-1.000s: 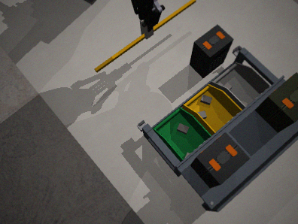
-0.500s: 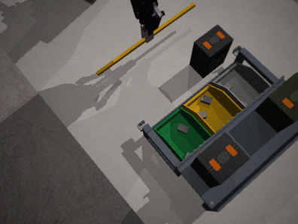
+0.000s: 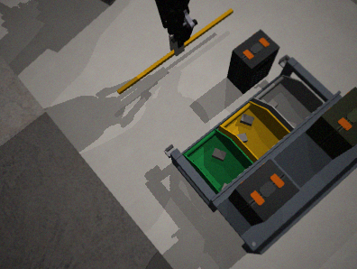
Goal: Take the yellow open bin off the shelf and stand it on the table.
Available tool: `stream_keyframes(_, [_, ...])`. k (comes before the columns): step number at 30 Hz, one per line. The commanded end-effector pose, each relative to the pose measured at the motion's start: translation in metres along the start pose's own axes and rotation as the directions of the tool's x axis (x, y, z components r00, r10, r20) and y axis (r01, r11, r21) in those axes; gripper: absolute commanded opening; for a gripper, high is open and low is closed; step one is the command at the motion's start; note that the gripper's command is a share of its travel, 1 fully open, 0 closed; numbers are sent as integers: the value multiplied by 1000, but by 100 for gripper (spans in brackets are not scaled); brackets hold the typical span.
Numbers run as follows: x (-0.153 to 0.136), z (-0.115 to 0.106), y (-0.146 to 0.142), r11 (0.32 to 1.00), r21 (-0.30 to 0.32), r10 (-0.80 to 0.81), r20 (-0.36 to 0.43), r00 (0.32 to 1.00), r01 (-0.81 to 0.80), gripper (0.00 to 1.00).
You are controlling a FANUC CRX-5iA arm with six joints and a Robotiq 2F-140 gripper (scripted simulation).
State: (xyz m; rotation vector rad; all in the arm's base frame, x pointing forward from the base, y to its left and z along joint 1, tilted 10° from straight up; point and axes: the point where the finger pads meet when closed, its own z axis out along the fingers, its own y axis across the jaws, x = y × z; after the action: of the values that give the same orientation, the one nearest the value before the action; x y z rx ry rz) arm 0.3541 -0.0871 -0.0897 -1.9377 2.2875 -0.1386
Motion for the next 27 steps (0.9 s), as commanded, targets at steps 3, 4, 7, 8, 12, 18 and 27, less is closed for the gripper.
stream_keyframes(3, [0,0,0,1000,0,0,0,1000,0,0])
stream_keyframes(4, [0,4,0,1000,0,0,0,1000,0,0])
stream_keyframes(7, [0,16,0,1000,0,0,0,1000,0,0])
stream_keyframes(8, [0,20,0,1000,0,0,0,1000,0,0])
stream_keyframes(12, [0,20,0,1000,0,0,0,1000,0,0])
stream_keyframes(18, [0,20,0,1000,0,0,0,1000,0,0])
stream_keyframes(27, [0,40,-1,1000,0,0,0,1000,0,0])
